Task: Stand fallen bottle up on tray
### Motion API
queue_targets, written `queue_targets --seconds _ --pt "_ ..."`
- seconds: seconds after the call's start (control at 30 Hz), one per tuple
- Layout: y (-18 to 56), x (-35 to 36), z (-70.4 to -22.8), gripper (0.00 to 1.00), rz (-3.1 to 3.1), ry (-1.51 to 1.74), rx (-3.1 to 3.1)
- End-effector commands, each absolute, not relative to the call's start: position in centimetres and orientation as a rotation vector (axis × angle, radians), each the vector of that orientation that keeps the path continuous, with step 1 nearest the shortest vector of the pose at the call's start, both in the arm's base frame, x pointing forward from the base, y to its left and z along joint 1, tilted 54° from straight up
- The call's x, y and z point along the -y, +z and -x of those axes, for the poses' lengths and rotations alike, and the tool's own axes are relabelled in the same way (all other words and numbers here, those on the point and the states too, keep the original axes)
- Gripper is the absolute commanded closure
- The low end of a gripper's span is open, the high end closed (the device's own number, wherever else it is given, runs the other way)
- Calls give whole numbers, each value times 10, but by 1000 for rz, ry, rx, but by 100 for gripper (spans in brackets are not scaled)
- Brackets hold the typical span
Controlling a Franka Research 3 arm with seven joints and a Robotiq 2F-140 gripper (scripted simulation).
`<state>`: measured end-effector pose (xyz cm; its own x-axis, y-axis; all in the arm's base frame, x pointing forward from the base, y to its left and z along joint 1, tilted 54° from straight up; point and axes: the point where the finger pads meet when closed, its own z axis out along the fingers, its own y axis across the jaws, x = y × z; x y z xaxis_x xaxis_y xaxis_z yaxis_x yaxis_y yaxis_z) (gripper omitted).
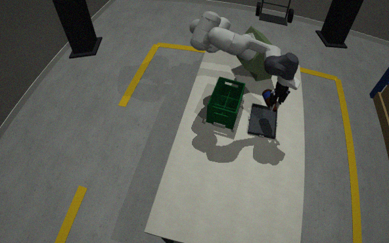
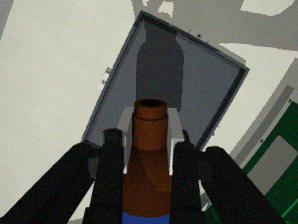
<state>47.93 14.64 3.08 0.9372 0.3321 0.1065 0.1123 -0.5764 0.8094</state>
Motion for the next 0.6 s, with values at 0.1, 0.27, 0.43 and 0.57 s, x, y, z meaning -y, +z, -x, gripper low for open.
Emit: queue_targets --seconds 0.1,0.27,0.43,0.57 --pt "31 -149 -479 100 -2187 317 -307" --pt "31 -149 -479 100 -2191 326 -290" --pt "31 -149 -479 100 -2196 341 -260" --pt "31 -149 -479 100 -2207 372 -199"
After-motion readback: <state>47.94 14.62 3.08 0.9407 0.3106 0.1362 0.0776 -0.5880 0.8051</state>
